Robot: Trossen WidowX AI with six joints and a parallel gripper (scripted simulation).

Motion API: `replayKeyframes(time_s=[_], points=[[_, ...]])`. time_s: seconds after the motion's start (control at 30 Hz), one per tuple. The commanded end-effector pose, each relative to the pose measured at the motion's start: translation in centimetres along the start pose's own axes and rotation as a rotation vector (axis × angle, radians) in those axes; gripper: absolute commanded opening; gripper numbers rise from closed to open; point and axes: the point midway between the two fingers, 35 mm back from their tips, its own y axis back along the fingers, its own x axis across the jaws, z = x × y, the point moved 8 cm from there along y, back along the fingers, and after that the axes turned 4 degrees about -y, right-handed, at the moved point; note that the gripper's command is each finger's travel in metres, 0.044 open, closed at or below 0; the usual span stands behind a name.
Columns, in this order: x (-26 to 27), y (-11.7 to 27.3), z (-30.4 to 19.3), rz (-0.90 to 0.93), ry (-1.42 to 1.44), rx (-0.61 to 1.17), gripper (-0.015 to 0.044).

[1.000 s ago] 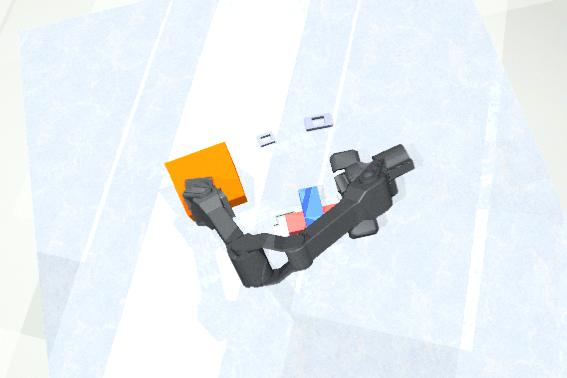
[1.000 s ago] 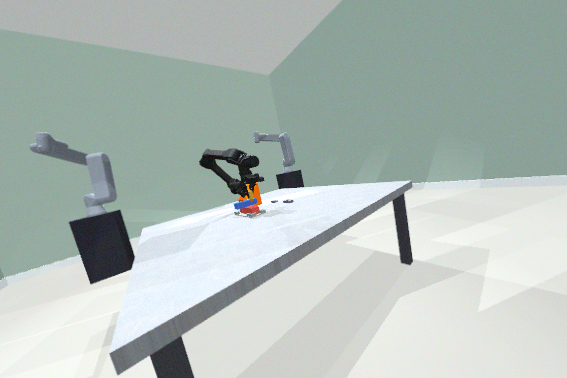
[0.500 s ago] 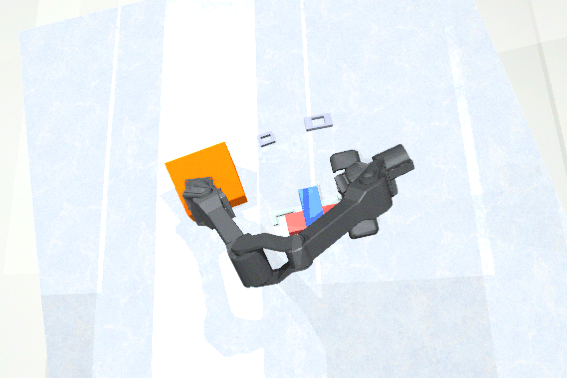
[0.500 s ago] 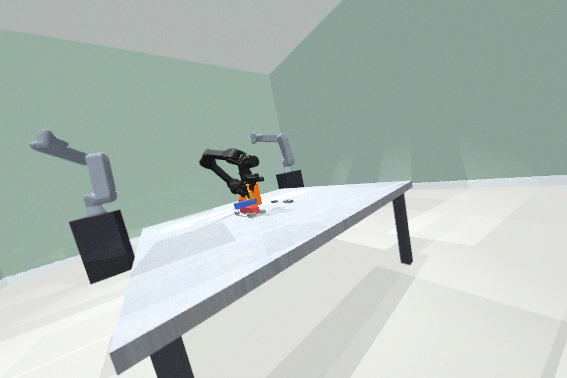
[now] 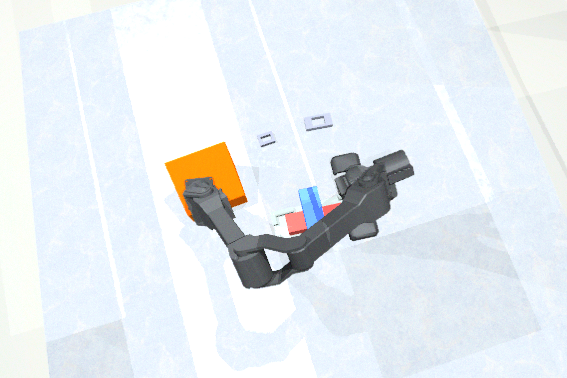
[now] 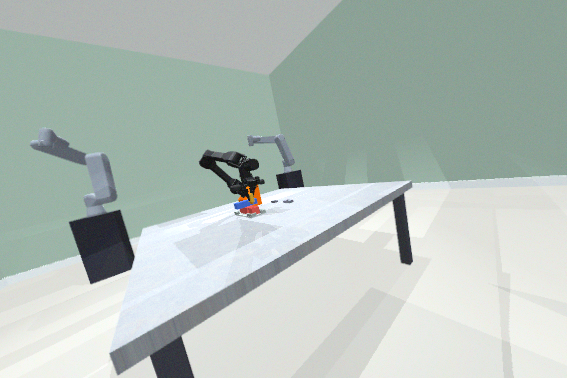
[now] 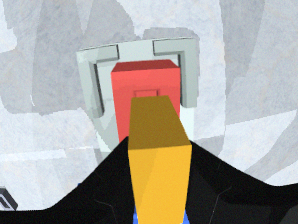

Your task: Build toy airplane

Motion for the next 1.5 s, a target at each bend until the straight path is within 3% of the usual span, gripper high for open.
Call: replayKeyframes(time_s=[0.0, 0.5, 0.63, 0.7, 0.8, 1.13, 1.33, 1.47], points=[[0.0, -0.5, 0.0, -0.003, 0.004, -0.002, 0.0066], [-0.1, -2.2, -0.1, -0.002, 0.0, 0.001, 0.0079], [-0.1, -2.2, -0.1, -0.002, 0.0, 0.001, 0.0052], [-0.1, -2.2, -0.1, -0.002, 0.0, 0.001, 0.0], [-0.1, -2.2, -0.1, -0.002, 0.0, 0.001, 0.0], [-0.1, -2.2, -0.1, -0.002, 0.0, 0.001, 0.026], [0.0, -2.0, 0.0, -0.002, 0.0, 0.001, 0.026], [0.2, 3.0, 0.2, 0.003, 0.003, 0.001, 0.026]])
